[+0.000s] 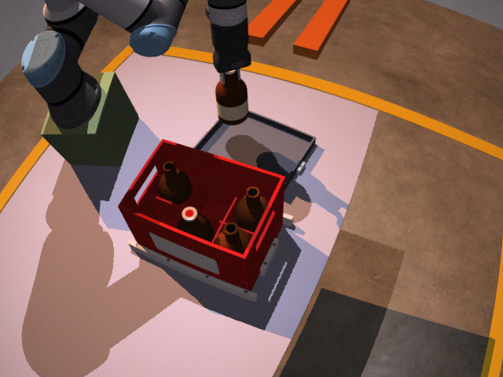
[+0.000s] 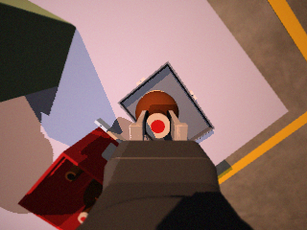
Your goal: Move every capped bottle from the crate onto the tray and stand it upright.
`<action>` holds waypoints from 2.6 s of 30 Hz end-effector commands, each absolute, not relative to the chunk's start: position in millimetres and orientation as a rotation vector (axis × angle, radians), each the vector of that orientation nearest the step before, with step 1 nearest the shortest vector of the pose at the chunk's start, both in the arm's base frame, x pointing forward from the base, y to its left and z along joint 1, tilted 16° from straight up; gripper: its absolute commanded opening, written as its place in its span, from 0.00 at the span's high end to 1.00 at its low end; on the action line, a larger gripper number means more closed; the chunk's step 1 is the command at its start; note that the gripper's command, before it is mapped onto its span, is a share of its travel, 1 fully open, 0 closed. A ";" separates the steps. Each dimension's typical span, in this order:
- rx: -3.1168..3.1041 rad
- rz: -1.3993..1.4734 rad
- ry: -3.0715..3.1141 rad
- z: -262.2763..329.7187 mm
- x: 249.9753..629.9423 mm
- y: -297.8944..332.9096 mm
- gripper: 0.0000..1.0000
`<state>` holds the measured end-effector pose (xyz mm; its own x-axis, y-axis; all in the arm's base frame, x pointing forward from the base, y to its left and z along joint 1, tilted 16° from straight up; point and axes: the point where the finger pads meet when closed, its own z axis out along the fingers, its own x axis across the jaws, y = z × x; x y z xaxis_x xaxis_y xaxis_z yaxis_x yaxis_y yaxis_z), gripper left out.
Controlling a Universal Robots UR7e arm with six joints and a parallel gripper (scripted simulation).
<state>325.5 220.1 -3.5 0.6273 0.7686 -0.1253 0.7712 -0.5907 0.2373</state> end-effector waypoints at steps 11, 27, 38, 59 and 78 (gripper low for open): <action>2.583 -0.011 1.250 -23.8 328.4 215.1 1.00; 2.583 -0.011 1.250 -46.3 331.0 209.2 1.00; 2.583 -0.011 1.251 -65.5 333.4 204.4 1.00; 2.583 -0.011 1.251 -68.5 333.6 203.6 1.00; 2.583 -0.011 1.251 -74.2 334.0 202.0 1.00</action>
<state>333.5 202.0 -73.5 0.6272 0.7688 -0.1248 0.7712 -0.5906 0.2375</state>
